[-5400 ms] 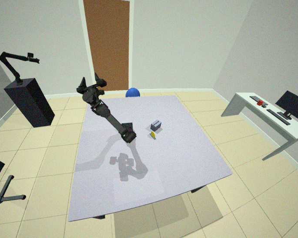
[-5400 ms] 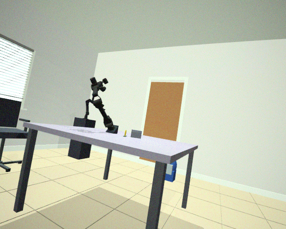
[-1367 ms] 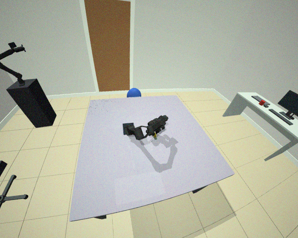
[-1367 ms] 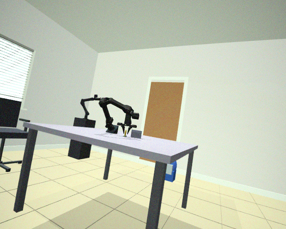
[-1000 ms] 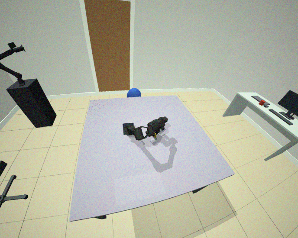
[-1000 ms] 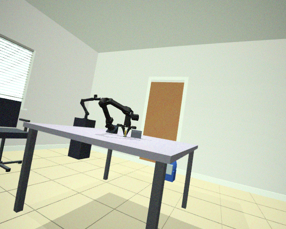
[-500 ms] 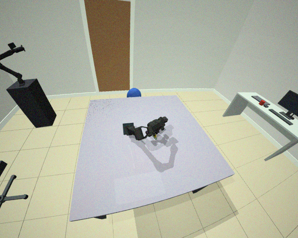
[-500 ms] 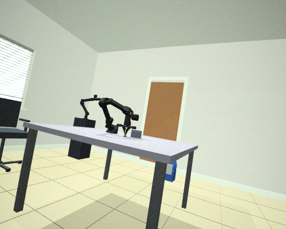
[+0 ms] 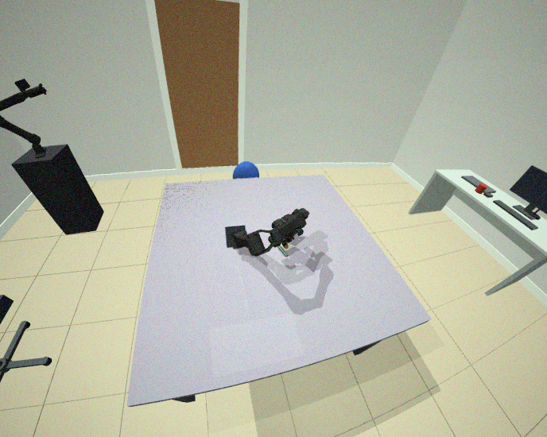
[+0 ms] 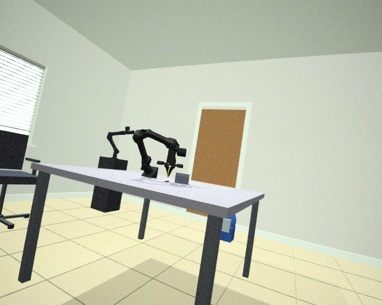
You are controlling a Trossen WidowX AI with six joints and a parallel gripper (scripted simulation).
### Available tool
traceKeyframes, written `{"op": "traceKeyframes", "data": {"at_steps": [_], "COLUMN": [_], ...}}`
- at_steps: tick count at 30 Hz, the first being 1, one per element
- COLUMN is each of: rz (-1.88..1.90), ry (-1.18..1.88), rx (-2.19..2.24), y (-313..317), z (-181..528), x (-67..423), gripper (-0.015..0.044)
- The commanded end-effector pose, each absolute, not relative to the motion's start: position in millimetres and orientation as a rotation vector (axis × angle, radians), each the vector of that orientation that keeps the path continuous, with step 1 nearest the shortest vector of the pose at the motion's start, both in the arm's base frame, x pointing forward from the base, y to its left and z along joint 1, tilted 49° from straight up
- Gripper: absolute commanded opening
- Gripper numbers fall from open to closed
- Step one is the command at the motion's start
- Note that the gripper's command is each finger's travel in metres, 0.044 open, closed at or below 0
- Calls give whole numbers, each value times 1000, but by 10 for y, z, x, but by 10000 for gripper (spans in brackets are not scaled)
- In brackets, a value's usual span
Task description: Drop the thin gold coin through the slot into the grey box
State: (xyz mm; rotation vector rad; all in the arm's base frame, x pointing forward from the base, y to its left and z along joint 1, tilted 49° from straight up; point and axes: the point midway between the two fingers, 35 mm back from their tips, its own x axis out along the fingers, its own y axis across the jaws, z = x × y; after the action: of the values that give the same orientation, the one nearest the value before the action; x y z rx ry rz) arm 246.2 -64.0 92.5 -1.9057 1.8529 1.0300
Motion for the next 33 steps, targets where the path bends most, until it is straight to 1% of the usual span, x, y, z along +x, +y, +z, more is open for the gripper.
{"op": "traceKeyframes", "data": {"at_steps": [1,25,33], "rz": [1029,1022,745], "ry": [1850,1858,1886], "rx": [-1900,-1904,-1755], "y": [-566,-159,-167], "z": [976,1346,1355], "x": [2478,2483,2493], "gripper": [0,0,0]}}
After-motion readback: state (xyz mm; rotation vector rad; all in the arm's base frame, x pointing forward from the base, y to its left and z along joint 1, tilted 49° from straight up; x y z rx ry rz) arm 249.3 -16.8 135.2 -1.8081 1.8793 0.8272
